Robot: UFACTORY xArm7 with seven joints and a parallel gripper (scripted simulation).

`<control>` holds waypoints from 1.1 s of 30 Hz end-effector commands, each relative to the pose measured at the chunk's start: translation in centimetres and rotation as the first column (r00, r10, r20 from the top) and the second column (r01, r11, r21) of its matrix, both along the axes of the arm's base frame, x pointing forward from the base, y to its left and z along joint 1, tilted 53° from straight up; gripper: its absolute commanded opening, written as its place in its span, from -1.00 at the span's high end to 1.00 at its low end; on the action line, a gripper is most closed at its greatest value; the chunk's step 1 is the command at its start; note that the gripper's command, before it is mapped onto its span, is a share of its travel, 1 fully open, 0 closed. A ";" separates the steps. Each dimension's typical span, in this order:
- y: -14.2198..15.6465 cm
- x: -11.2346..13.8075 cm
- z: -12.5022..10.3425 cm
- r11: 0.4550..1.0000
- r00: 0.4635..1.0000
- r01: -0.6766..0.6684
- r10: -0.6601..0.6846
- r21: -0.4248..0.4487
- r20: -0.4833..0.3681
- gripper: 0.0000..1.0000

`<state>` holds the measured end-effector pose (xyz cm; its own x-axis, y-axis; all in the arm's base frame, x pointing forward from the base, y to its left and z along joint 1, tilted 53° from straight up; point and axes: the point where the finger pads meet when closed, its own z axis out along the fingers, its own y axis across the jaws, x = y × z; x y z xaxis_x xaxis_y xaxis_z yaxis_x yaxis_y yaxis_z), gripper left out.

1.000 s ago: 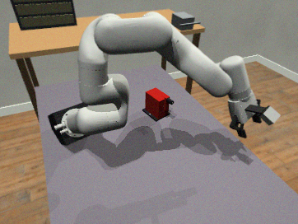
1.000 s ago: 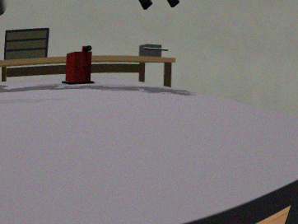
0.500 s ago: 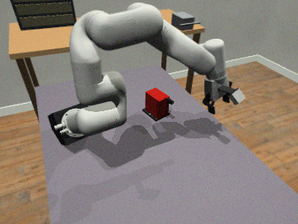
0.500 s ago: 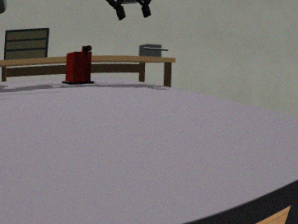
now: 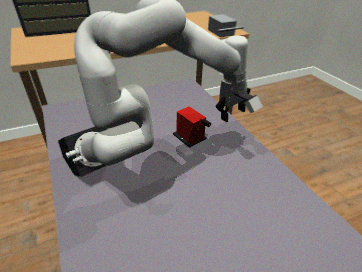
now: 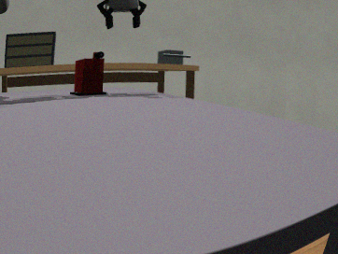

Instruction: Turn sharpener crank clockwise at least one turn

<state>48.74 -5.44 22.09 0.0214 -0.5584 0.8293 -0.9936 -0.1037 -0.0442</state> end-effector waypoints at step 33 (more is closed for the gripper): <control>5.0 -3.6 -7.2 0.996 0.995 0.073 -0.069 0.052 -0.078 -1.00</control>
<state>45.11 -0.64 14.95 0.0406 -0.6043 0.7957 -0.9992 -0.0288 0.0291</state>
